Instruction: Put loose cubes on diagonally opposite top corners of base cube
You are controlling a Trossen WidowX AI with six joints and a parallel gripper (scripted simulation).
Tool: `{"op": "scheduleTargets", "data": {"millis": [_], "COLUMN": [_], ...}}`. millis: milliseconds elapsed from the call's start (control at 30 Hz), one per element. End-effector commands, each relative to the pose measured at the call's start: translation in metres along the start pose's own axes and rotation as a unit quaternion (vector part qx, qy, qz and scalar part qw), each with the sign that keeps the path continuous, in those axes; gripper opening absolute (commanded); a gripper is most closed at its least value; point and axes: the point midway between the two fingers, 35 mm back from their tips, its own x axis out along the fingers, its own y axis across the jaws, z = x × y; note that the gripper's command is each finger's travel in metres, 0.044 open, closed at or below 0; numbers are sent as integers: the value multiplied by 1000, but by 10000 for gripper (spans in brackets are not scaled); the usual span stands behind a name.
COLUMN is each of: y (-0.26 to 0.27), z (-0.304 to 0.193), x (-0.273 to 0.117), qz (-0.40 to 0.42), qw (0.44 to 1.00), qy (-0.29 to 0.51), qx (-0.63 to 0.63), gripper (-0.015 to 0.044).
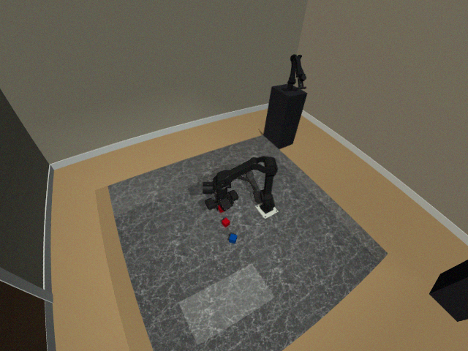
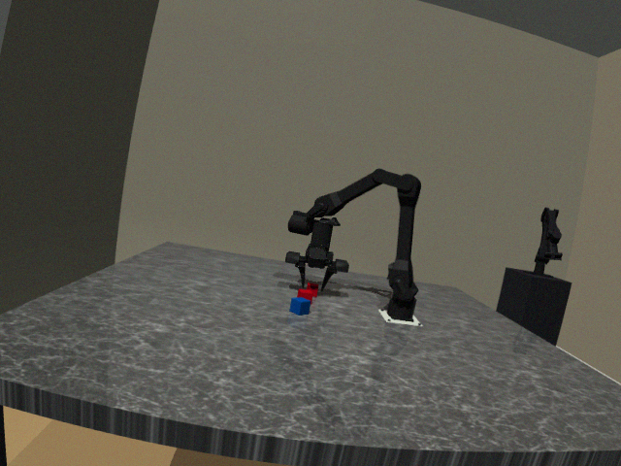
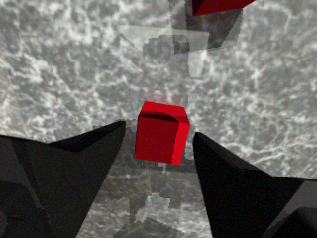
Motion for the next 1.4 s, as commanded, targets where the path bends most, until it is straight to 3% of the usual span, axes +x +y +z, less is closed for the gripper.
{"op": "scheduleTargets", "data": {"millis": [0, 133, 333, 1367], "y": [0, 0, -1, -1], "z": [0, 0, 0, -1], "x": [2, 2, -3, -100], "qz": [-2, -2, -2, -2], "qw": [1000, 1000, 1000, 1000], "qy": [-1, -1, -1, -1], "qx": [3, 3, 3, 3], "gripper": [212, 107, 105, 105]}}
